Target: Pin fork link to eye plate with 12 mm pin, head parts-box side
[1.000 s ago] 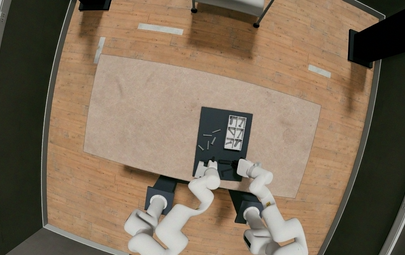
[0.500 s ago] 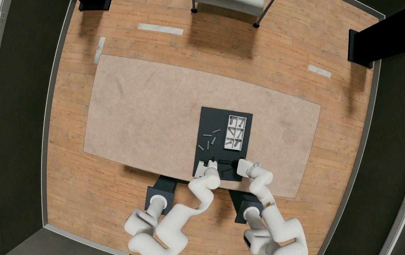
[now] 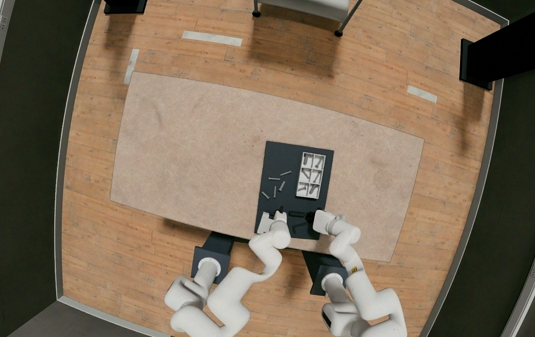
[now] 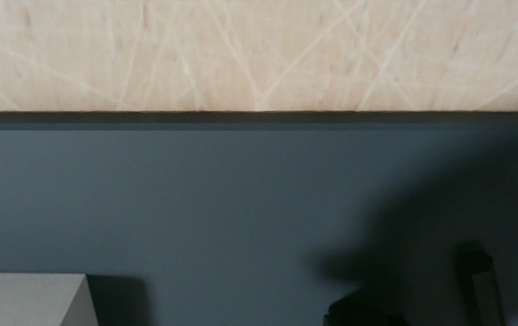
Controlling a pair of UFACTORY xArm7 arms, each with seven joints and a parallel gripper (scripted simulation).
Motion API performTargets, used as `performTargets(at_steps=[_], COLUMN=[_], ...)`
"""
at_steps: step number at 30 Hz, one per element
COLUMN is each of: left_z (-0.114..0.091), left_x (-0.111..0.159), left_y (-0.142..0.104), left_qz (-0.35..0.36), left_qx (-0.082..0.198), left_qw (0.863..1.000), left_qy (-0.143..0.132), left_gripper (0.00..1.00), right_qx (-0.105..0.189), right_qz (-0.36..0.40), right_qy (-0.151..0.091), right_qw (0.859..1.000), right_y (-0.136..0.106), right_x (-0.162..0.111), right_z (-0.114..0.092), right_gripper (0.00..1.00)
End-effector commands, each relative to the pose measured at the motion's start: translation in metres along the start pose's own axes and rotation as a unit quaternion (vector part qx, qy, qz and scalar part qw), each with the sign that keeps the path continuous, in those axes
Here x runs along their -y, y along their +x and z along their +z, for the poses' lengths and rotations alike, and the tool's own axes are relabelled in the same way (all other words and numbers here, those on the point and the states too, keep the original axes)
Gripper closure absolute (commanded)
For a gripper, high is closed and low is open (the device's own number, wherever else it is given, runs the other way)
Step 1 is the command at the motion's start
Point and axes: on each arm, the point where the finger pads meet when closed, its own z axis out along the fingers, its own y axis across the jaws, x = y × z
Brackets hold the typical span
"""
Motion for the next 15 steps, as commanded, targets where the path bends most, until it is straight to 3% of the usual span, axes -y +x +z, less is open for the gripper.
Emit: performTargets(at_steps=[1, 15], left_z=[0.005, 0.020], left_x=[-0.001, -0.001], left_y=[-0.001, -0.001], left_qz=[0.000, 0.000], left_qx=[0.001, 0.001], left_qw=[1.000, 1.000], left_qy=[-0.002, -0.002], left_gripper=[0.42, 0.42], right_qx=[0.000, 0.000], right_qz=[-0.001, -0.001], right_qy=[0.001, 0.001], right_qw=[1.000, 1.000], right_y=[-0.001, -0.001], right_x=[0.001, 0.001], right_z=[-0.001, -0.001], right_gripper=[1.00, 1.00])
